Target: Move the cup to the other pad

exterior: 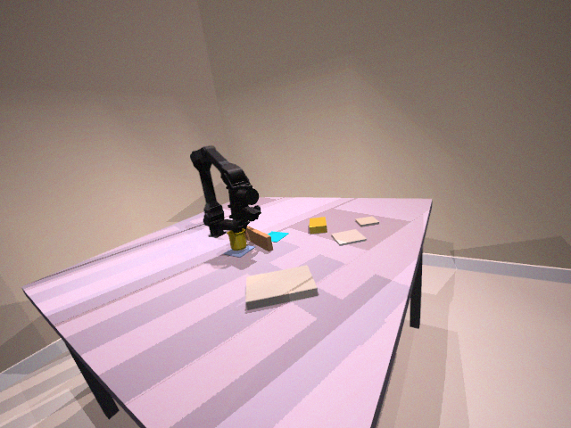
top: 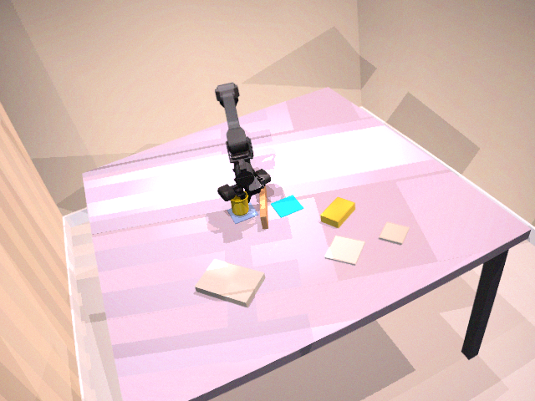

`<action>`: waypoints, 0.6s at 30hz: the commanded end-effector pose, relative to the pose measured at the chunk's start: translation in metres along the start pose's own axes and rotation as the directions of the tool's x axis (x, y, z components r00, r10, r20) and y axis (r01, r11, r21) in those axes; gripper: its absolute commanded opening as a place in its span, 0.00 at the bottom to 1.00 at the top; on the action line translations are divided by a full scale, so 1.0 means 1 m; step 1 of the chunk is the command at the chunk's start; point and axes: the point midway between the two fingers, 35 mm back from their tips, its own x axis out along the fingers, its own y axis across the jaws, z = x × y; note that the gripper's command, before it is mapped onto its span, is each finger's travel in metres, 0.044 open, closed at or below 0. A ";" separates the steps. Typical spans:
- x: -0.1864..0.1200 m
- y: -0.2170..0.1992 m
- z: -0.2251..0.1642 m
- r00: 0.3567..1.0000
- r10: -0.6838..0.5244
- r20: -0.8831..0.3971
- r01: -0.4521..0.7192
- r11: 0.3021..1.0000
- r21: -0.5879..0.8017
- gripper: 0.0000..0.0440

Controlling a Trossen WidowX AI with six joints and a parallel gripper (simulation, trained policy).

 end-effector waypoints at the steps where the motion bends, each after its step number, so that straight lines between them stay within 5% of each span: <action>1: -0.007 -0.001 0.003 1.000 0.002 0.015 -0.002 1.000 -0.014 0.04; 18: -0.043 0.005 0.029 0.996 -0.007 0.088 0.012 0.998 -0.056 0.07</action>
